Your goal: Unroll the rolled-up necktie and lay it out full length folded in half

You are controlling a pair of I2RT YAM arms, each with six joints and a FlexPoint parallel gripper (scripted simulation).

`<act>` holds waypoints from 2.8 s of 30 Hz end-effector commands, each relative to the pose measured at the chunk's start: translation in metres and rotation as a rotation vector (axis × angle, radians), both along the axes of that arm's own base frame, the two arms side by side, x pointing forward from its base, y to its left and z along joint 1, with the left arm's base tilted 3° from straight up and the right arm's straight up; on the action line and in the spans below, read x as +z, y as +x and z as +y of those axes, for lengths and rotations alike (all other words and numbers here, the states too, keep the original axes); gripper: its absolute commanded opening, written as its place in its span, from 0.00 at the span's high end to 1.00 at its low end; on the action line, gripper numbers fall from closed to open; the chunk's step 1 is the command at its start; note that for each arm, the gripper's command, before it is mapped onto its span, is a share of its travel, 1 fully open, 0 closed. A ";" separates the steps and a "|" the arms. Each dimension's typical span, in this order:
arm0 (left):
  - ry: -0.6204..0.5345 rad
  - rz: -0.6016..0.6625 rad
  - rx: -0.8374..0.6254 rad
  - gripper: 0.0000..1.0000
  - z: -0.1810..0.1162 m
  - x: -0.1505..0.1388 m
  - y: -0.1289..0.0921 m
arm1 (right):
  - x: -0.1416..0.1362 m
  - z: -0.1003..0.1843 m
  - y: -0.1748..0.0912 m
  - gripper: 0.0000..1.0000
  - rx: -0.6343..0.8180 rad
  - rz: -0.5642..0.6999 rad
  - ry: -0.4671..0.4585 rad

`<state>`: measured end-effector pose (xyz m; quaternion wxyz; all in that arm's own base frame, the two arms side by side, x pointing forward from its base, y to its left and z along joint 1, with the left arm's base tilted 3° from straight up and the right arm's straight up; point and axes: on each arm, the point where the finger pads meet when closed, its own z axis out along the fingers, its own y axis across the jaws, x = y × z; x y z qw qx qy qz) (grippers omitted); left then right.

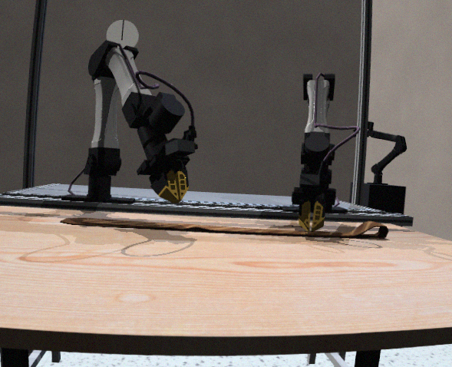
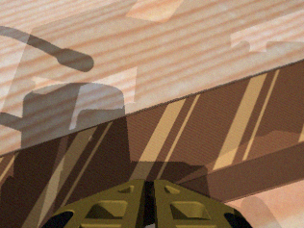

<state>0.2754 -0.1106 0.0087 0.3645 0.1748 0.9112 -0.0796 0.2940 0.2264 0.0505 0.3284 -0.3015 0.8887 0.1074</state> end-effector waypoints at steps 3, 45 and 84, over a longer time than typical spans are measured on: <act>0.007 0.023 0.004 0.93 0.003 -0.008 -0.006 | 0.014 0.003 -0.003 0.93 0.007 0.006 0.003; 0.007 0.023 0.004 0.93 0.004 0.021 -0.007 | 0.022 0.003 -0.003 0.93 0.007 0.006 0.003; 0.007 0.023 0.004 0.93 0.005 0.042 -0.007 | 0.046 -0.014 0.003 0.77 -0.038 -0.055 0.024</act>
